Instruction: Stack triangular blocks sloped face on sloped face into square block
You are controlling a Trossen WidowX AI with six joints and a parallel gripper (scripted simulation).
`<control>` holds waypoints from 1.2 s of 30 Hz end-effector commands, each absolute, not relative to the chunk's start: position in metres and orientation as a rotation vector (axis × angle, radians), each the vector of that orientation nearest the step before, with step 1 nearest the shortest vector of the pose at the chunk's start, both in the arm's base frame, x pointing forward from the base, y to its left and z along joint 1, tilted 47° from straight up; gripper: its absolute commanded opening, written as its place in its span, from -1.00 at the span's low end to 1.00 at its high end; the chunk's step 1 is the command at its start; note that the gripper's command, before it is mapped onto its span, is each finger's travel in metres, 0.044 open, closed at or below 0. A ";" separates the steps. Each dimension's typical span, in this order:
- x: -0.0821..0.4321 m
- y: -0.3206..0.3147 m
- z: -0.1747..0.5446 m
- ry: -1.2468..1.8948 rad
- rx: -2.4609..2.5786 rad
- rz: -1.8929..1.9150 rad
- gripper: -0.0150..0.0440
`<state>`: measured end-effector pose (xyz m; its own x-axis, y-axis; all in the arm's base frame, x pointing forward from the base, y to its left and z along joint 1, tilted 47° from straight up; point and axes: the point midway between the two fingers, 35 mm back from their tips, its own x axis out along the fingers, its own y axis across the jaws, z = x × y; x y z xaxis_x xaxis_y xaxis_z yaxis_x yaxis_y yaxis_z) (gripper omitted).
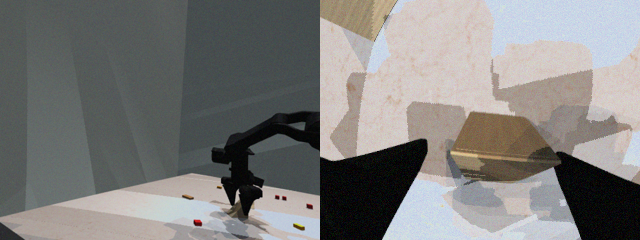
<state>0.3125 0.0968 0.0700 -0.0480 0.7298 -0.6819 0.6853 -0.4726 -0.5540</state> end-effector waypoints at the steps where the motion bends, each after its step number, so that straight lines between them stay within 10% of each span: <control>1: 0.310 0.103 0.065 -1.591 -2.128 1.582 1.00; 5: 0.309 0.106 0.063 -1.591 -2.127 1.581 1.00; 16: 0.309 0.106 0.063 -1.591 -2.127 1.581 0.02; 26: 0.309 0.106 0.063 -1.591 -2.127 1.581 -0.47; 36: 0.311 0.084 0.083 -1.593 -2.129 1.585 -0.49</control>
